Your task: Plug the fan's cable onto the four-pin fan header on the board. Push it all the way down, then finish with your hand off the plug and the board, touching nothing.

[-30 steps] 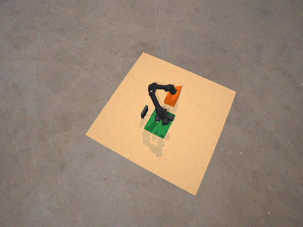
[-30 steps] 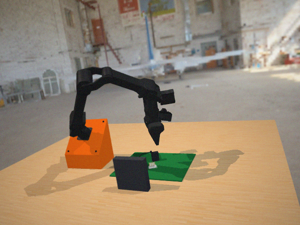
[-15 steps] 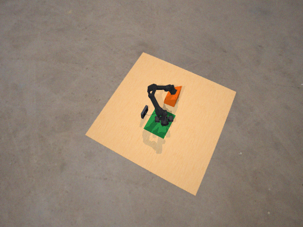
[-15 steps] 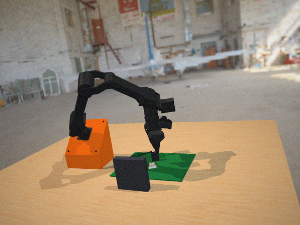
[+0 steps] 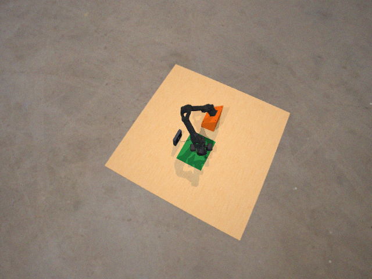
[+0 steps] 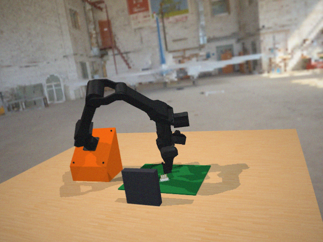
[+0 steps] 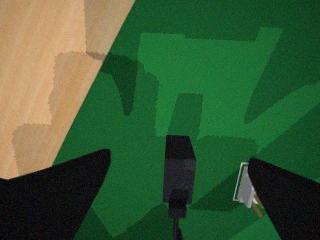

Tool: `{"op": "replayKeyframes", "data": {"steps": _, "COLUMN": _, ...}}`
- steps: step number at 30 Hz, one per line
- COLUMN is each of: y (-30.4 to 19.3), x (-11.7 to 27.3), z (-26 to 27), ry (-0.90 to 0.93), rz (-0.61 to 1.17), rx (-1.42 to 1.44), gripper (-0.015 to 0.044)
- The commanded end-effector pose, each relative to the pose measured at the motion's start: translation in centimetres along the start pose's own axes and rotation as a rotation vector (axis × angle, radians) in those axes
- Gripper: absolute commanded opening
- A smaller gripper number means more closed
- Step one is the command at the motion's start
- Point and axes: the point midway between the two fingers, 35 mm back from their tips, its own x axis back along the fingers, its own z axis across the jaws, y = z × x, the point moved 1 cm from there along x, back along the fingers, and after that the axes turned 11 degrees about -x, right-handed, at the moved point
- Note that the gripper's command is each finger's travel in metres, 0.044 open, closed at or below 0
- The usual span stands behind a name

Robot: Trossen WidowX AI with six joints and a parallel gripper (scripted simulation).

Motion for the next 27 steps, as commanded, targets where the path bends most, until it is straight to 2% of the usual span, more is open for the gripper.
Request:
{"op": "replayKeyframes", "data": {"steps": 1, "y": -0.1, "x": -0.8, "z": 0.0, "ry": -0.005, "rz": 0.002, "rx": 0.007, "gripper": 0.044}}
{"op": "replayKeyframes", "data": {"steps": 10, "y": -0.2, "x": -1.8, "z": 0.0, "ry": -0.007, "rz": 0.002, "rx": 0.007, "gripper": 0.044}}
{"op": "replayKeyframes", "data": {"steps": 27, "y": -0.1, "x": -1.5, "z": 0.0, "ry": -0.002, "rz": 0.002, "rx": 0.0, "gripper": 0.0}}
